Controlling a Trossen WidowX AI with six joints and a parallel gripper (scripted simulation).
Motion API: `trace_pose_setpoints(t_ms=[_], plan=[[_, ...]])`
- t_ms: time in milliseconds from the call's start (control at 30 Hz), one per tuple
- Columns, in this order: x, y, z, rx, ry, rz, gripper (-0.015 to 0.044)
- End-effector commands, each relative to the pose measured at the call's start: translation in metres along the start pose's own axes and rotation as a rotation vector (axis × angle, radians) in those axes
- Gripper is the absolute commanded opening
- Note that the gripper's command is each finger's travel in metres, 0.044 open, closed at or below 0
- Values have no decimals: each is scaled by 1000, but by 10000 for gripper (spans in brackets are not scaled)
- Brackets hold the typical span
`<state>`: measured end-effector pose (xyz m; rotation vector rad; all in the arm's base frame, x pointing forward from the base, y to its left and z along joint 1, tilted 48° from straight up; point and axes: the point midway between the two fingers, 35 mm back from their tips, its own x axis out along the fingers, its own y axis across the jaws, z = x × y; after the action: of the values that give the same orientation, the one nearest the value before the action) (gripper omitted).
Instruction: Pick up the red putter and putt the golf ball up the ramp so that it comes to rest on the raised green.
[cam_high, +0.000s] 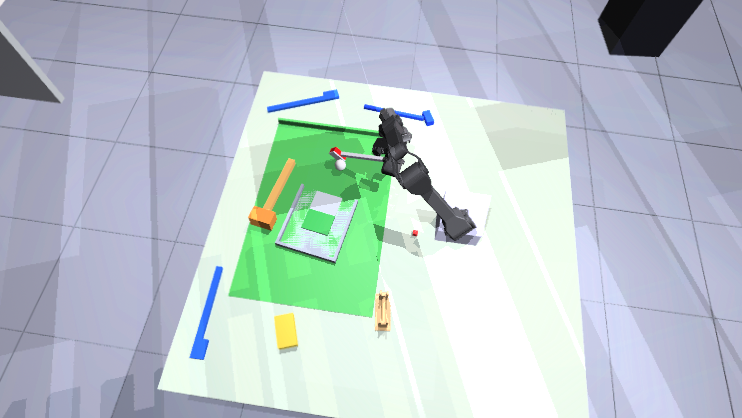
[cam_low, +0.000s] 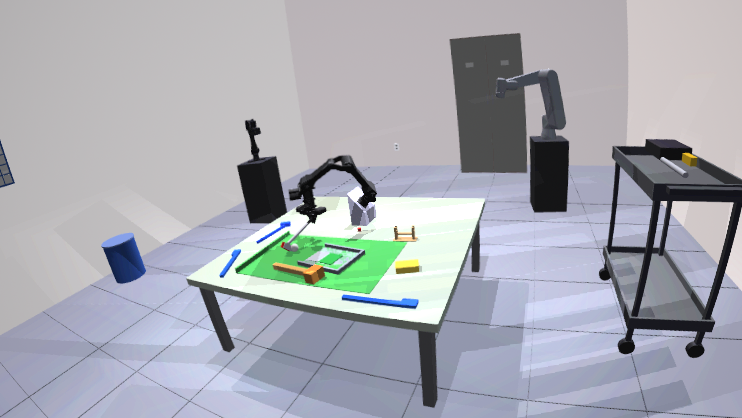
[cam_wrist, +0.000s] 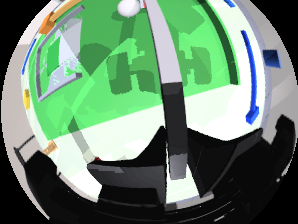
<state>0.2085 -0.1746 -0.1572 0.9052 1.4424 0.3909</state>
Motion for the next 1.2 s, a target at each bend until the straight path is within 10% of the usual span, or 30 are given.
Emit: trace_pose_setpoints(t_ms=[0, 1167], plan=[[-1, 46, 1, -8, -12, 3, 0], [-51, 74, -5, -3, -10, 9, 0]])
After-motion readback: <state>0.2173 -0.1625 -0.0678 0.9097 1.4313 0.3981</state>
